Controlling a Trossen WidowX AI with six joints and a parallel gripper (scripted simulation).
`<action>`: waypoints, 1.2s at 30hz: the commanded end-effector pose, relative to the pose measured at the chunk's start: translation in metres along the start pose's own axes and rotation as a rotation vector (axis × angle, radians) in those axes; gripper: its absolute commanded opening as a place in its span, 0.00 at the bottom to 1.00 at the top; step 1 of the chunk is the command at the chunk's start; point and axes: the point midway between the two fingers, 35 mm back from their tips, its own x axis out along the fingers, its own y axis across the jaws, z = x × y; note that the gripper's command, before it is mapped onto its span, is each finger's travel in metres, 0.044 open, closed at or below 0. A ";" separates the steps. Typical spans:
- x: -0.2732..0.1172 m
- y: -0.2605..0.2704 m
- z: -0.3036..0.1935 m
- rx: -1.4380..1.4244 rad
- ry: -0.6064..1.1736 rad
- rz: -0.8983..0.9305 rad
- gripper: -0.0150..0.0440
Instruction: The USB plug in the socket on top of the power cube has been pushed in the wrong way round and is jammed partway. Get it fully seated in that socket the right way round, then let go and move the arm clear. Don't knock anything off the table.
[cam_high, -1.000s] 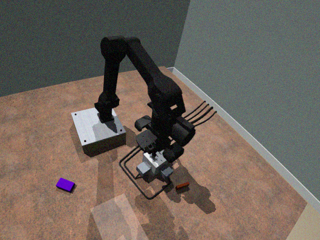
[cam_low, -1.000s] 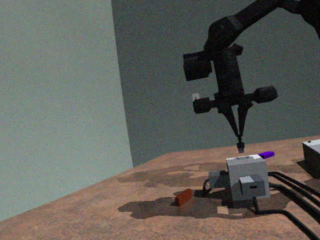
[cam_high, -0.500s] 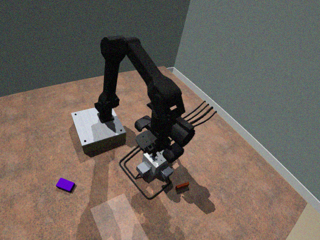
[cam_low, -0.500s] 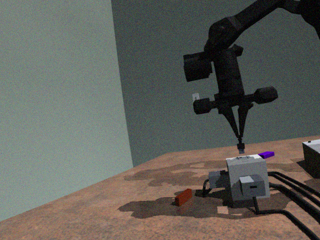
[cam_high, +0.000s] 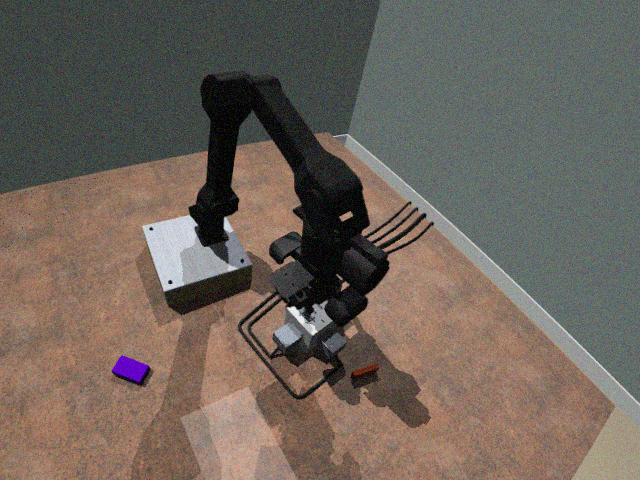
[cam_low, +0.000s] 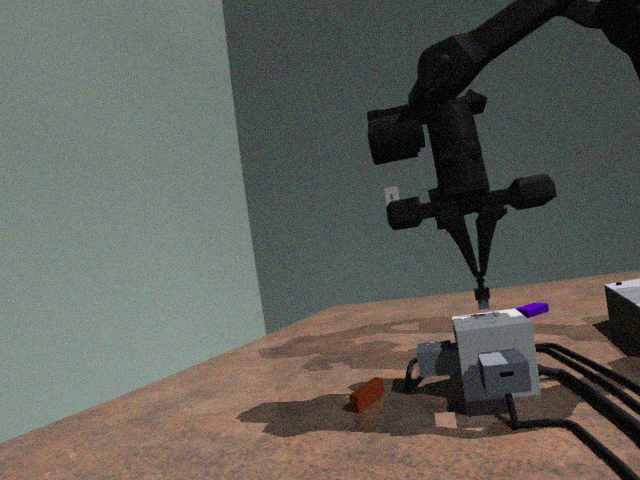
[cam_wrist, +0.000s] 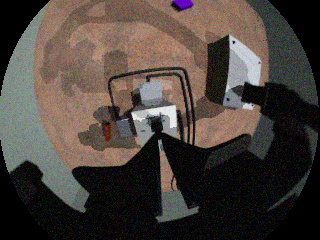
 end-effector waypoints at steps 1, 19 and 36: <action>0.002 0.000 0.000 -0.005 0.003 -0.005 0.25; 0.004 0.000 0.000 -0.005 0.003 -0.005 0.25; 0.006 0.000 0.000 -0.005 0.003 -0.005 0.25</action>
